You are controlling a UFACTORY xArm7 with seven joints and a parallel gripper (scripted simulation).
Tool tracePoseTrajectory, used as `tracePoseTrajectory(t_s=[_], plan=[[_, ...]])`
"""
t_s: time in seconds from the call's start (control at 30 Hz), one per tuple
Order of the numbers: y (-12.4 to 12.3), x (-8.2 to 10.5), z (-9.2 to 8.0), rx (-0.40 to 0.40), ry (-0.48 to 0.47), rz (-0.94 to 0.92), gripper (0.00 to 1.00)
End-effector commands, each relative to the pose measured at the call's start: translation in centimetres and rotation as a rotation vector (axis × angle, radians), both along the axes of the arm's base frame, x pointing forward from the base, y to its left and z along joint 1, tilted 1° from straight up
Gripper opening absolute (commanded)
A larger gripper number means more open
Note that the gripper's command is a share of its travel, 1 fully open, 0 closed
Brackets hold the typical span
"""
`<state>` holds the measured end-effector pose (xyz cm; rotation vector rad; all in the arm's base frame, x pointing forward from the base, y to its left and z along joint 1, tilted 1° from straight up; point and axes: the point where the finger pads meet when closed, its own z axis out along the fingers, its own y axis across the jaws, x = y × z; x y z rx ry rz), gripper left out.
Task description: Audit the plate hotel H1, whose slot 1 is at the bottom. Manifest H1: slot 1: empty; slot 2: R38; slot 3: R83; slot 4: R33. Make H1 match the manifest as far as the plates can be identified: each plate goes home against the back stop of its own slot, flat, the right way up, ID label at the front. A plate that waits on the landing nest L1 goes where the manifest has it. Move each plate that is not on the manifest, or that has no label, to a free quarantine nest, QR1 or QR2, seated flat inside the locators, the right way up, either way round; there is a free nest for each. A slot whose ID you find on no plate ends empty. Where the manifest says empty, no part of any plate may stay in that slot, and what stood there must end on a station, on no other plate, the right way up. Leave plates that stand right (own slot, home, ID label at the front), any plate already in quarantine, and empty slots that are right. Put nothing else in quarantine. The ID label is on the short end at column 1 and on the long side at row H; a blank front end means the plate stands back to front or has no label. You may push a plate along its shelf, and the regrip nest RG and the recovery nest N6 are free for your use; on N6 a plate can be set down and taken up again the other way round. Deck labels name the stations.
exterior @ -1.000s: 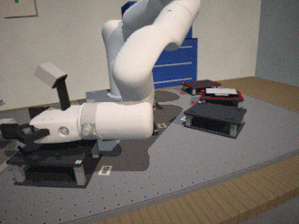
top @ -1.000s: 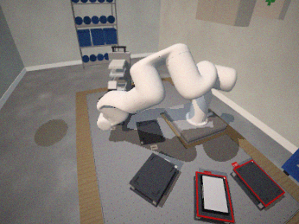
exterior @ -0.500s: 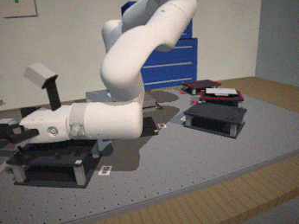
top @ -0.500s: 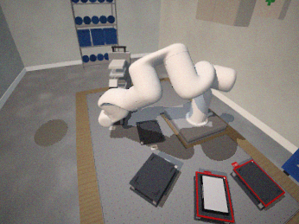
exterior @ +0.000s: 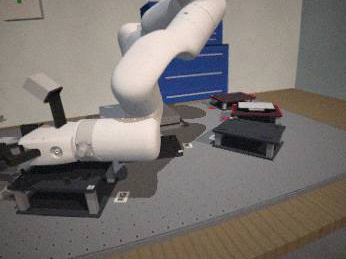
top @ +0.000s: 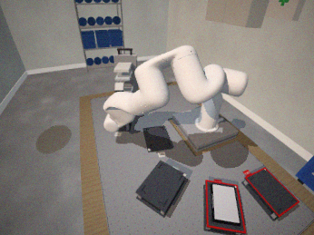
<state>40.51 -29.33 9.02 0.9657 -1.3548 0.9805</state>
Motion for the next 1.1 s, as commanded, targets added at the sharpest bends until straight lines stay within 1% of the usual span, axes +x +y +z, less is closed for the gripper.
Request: tracePoseTrajectory(t_s=[0.0, 1.07], plan=[[-0.2, 0.0, 0.2, -0.001, -0.003, -0.001, 1.00], [-2.0, -0.6, 0.2, -0.002, -0.003, -0.001, 1.00]])
